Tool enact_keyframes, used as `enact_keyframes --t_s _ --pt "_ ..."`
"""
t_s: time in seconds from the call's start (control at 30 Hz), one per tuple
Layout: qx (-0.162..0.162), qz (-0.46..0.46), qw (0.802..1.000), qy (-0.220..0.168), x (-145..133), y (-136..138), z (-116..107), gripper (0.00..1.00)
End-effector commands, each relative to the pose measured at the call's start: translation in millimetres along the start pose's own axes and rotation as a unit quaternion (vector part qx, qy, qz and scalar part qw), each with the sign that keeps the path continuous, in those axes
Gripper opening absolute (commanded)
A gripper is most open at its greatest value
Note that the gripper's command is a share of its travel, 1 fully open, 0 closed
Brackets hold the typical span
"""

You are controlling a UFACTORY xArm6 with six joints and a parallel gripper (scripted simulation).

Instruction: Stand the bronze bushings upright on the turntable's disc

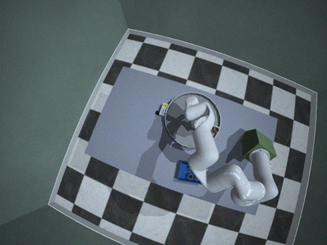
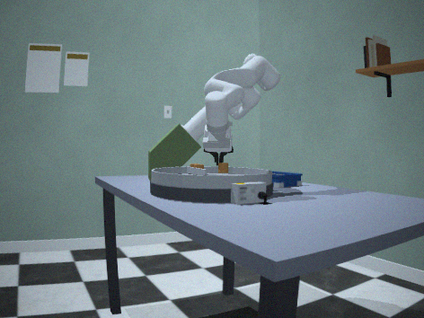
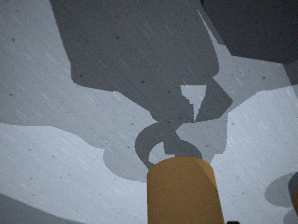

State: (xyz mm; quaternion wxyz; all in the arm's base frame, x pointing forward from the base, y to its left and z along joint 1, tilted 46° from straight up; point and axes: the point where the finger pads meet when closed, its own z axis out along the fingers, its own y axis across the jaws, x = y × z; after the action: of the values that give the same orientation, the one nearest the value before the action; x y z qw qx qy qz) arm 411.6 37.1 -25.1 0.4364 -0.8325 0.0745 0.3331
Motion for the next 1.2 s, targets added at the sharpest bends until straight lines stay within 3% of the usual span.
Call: enact_keyframes --t_s 0.0,1.17 --pt "0.000 0.000 1.000 0.002 0.8 -0.3 -0.8 0.00" --pt "0.000 0.000 1.000 0.002 4.4 -0.4 3.3 0.00"
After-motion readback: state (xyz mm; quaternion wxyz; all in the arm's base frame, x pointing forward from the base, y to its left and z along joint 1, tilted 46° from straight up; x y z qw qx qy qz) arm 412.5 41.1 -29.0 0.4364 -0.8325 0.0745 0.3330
